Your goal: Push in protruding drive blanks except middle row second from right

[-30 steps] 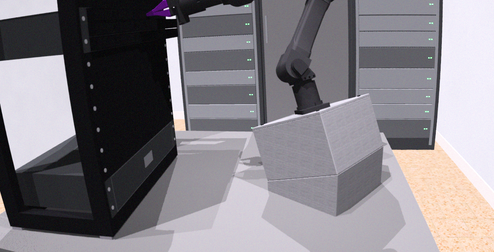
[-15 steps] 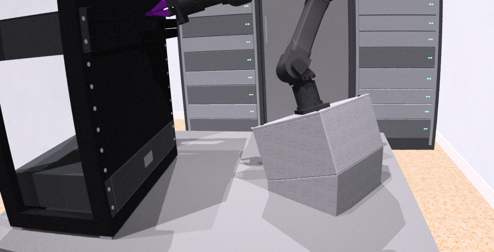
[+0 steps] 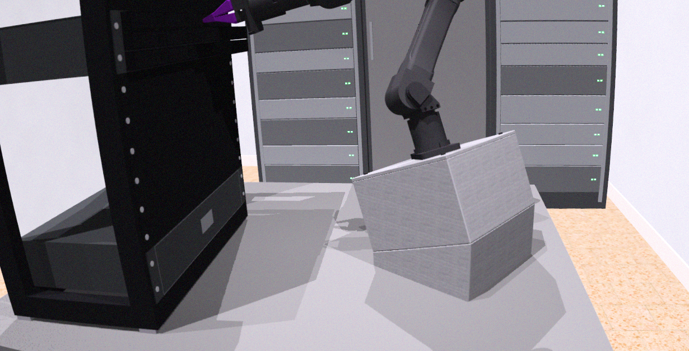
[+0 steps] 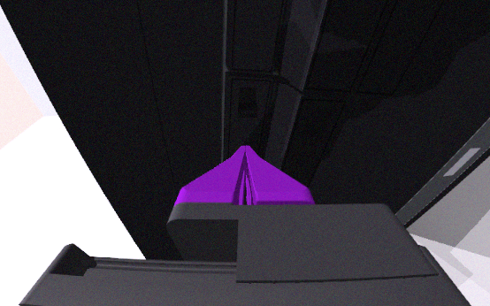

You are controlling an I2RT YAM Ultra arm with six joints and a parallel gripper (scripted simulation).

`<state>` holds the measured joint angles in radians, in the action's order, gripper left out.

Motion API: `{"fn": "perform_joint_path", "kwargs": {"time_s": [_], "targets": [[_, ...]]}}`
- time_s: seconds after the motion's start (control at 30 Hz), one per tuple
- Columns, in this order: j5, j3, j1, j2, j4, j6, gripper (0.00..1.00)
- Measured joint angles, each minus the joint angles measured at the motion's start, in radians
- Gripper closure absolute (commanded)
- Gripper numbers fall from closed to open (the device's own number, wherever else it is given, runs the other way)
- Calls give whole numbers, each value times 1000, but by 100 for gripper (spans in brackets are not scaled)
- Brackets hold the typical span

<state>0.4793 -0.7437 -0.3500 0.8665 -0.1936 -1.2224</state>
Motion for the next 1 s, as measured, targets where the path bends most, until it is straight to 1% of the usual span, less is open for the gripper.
{"fn": "perform_joint_path", "kwargs": {"time_s": [1.0], "targets": [[-11, -12, 8, 6, 16, -3, 100]]}}
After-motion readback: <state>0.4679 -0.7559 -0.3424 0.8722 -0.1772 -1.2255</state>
